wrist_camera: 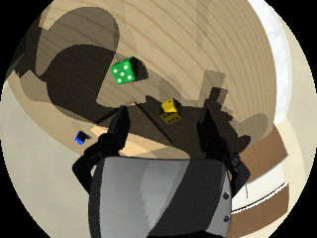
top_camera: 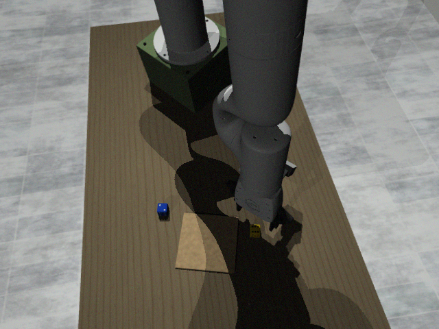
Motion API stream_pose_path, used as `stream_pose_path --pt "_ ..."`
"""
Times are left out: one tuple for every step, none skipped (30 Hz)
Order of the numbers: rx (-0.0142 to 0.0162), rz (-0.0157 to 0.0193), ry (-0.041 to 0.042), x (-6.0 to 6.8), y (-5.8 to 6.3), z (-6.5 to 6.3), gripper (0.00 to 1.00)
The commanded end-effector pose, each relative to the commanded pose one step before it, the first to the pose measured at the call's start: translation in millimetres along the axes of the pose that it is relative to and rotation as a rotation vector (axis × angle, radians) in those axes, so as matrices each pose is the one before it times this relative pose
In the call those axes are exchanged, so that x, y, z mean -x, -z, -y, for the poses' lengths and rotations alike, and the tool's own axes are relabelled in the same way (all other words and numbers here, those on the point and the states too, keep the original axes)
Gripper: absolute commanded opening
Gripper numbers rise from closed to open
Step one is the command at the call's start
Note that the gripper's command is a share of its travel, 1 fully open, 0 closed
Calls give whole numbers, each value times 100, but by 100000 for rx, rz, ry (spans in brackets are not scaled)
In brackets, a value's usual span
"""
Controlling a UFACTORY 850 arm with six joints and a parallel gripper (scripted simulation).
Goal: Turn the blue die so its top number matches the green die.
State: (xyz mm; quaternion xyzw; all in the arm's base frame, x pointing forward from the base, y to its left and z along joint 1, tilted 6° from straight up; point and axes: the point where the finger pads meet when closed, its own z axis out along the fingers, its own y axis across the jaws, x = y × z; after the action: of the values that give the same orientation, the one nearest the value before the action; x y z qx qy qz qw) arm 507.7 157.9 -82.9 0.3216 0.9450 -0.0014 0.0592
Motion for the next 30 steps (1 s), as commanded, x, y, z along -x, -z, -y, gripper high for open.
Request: stream_pose_path --pt "-4662 -1756 99 -223 15 -903 100" --pt "0 2 0 -61 0 -158 100" --pt "0 1 0 -56 0 -144 100" --pt "0 -2 0 -50 0 -127 100" --pt "0 -1 0 -44 0 -112 100" --pt "0 2 0 -38 0 -101 100" --pt "0 1 0 -33 0 -85 100" --pt "0 0 0 -27 0 -70 100" --pt "0 -1 0 -22 0 -56 100" --pt "0 -1 0 -17 0 -43 100" --pt "0 -1 0 -13 0 -32 100" --pt "0 -1 0 -9 0 -22 100" --pt "0 0 0 -5 0 -14 100" --pt "0 0 0 -3 0 -7 100" --pt "0 0 0 -1 0 -3 100" --pt "0 0 0 0 0 0 100" --pt "0 0 0 0 0 0 100" --pt "0 0 0 0 0 0 100" --pt "0 0 0 0 0 0 100" --pt "0 0 0 0 0 0 100" --pt "0 0 0 0 0 0 100" --pt "0 0 0 0 0 0 100" --pt "0 0 0 0 0 0 100" --pt "0 0 0 0 0 0 100" --pt "0 0 0 0 0 0 100" --pt "0 0 0 0 0 0 100" --pt "0 0 0 0 0 0 100" --pt "0 0 0 0 0 0 100" --pt "0 0 0 0 0 0 100" --pt "0 0 0 0 0 0 100"
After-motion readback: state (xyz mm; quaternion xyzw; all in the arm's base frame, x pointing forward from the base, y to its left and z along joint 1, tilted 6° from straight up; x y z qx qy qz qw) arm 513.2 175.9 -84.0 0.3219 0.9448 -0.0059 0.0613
